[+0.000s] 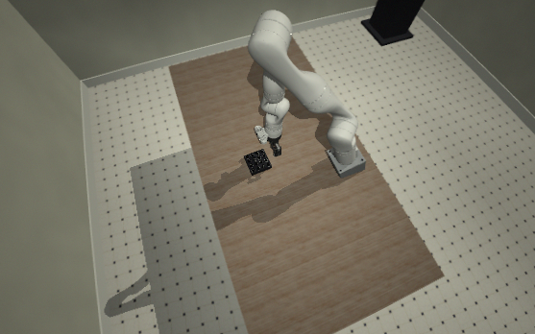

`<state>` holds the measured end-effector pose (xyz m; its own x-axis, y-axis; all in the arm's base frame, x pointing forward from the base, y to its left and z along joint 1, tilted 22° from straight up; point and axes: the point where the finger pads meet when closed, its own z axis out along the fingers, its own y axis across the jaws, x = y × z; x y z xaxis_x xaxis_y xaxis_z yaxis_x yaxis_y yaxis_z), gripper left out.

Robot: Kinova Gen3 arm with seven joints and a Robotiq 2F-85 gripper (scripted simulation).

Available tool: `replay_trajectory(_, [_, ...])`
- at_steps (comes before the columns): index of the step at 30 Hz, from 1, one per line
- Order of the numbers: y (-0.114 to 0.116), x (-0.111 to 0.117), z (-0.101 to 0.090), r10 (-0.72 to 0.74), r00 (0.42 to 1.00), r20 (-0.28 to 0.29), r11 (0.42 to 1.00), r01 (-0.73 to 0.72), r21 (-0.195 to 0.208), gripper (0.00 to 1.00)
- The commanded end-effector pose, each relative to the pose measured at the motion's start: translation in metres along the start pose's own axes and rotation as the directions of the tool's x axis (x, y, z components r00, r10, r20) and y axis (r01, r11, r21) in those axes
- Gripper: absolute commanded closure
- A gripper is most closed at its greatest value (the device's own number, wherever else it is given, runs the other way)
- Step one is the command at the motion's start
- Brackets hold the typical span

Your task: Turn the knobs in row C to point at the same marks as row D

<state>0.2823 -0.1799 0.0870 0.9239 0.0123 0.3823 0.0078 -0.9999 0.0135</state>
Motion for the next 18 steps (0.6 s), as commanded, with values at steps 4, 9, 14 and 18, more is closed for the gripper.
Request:
replay_trajectory(4, [-0.002, 0.001, 0.001, -0.002, 1.000, 0.010, 1.000, 0.002, -0.001, 0.00])
replay_trajectory(9, [-0.005, 0.005, 0.002, -0.008, 1.000, 0.015, 1.000, 0.008, -0.002, 0.00])
replay_trajectory(14, [-0.012, 0.017, 0.001, -0.023, 1.000, 0.021, 1.000, 0.023, -0.007, 0.00])
replay_trajectory(18, [-0.021, 0.030, -0.002, -0.041, 0.999, 0.021, 0.999, 0.041, -0.008, 0.00])
